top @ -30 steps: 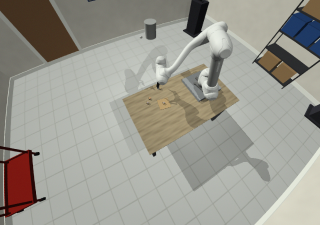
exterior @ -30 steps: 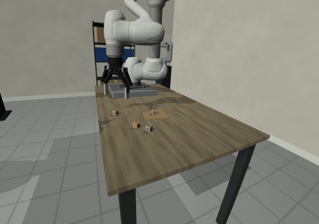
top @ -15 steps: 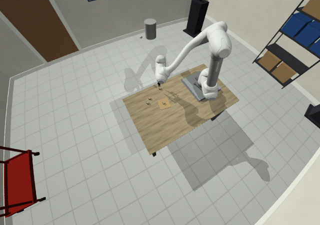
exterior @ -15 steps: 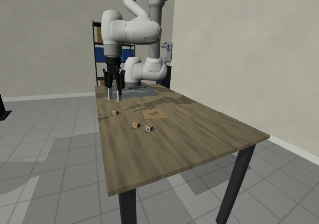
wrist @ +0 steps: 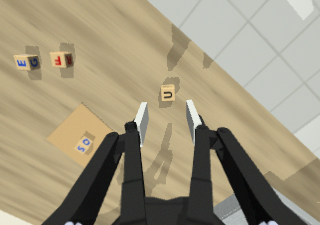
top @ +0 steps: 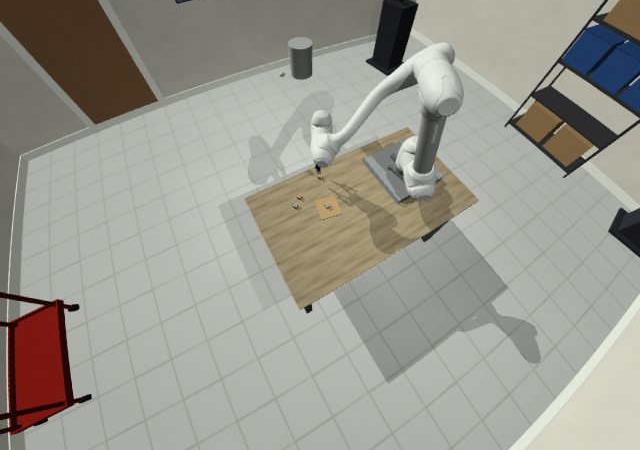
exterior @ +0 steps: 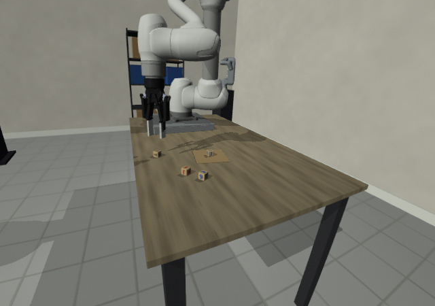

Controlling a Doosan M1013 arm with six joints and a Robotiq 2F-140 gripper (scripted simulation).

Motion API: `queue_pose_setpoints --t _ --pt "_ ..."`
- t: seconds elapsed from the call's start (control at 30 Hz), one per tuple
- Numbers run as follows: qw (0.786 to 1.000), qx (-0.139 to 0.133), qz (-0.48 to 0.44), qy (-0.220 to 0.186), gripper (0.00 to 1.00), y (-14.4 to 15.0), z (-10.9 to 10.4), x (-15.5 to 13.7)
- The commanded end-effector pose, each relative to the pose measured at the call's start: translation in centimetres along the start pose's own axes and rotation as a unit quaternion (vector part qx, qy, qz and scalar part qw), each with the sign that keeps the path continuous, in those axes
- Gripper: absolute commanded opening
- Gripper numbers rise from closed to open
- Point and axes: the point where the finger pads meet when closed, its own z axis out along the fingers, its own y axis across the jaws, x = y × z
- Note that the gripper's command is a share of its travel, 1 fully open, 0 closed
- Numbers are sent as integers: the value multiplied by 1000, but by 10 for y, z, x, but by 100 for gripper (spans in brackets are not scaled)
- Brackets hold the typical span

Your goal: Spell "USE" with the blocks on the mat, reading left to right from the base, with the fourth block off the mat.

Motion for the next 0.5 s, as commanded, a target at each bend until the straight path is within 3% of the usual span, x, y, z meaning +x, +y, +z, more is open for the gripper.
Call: queue_pose_setpoints --t 0.0,0.47 --pt "1000 1 0 0 37 2 2 -1" --pt "1000 1 0 0 37 2 4 -1"
